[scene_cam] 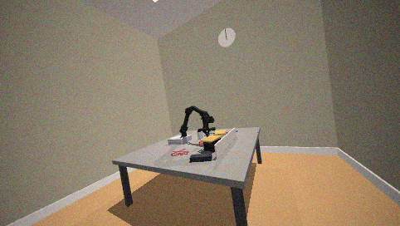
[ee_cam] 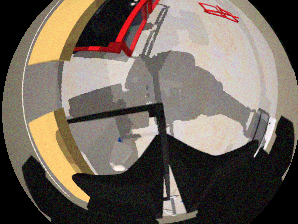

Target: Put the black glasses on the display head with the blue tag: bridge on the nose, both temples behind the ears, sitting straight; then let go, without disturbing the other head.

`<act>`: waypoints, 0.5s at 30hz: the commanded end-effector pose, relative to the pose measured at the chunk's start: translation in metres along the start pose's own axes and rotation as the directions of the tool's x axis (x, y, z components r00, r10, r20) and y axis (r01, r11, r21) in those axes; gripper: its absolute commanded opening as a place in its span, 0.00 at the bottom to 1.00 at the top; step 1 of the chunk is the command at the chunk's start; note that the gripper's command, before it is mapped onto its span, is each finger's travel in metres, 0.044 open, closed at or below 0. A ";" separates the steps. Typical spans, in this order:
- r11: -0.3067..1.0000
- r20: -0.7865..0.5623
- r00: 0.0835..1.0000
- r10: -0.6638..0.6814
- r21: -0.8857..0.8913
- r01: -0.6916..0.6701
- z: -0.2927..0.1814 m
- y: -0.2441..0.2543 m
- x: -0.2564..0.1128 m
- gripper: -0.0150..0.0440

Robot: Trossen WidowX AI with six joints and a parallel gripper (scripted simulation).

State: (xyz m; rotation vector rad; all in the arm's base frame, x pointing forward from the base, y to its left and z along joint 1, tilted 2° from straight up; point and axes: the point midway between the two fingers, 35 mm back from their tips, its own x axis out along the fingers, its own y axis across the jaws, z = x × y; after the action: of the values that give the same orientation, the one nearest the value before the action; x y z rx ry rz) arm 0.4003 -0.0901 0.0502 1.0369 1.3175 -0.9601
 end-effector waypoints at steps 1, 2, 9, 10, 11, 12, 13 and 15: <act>1.000 -0.001 1.000 0.002 0.003 -0.002 0.000 0.007 0.000 0.25; 1.000 -0.001 1.000 0.002 0.003 -0.002 0.000 0.008 0.000 0.25; 1.000 -0.001 1.000 0.003 0.003 -0.003 0.000 0.018 0.000 0.25; 1.000 -0.001 1.000 0.003 0.003 -0.003 0.000 0.019 0.000 0.25; 1.000 -0.001 1.000 0.003 0.003 -0.003 0.000 0.021 0.000 0.25; 1.000 -0.001 1.000 0.003 0.003 -0.003 0.000 0.022 0.000 0.25; 1.000 -0.001 1.000 0.003 0.003 -0.003 0.000 0.023 0.000 0.25; 1.000 -0.001 1.000 0.004 0.003 -0.004 0.000 0.026 0.000 0.25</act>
State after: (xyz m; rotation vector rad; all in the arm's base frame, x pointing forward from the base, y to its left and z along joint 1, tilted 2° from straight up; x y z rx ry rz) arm 0.4202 -0.0843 0.0515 1.0374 1.3165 -0.9586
